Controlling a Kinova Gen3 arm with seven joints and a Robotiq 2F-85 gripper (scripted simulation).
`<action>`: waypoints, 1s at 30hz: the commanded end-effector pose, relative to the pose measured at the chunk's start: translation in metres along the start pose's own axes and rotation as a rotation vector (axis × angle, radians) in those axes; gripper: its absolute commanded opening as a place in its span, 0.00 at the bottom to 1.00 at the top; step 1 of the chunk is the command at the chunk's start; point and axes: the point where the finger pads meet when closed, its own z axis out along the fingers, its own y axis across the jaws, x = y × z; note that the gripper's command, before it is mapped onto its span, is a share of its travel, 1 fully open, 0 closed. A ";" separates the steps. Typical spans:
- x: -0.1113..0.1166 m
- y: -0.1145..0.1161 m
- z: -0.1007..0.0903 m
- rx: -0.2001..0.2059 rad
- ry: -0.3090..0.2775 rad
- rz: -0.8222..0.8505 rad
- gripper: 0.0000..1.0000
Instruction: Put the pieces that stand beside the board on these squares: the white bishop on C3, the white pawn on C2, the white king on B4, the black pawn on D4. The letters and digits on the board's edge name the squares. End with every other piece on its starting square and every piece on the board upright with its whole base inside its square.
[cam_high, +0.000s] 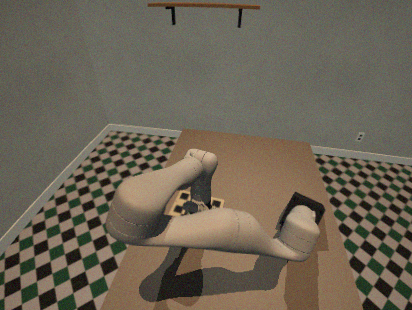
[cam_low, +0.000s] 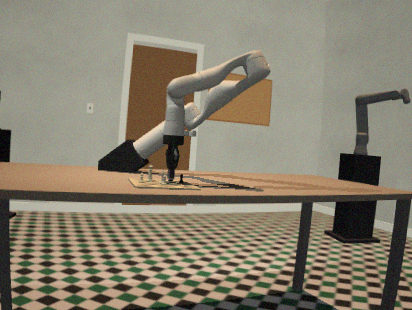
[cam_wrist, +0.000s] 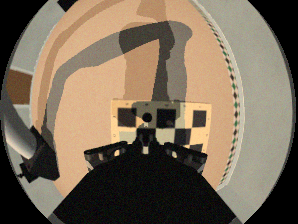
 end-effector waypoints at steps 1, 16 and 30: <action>0.000 0.000 -0.001 -0.001 -0.001 0.000 0.00; 0.000 0.000 0.002 -0.001 -0.001 0.000 0.00; 0.000 0.000 0.003 -0.001 -0.001 0.000 0.00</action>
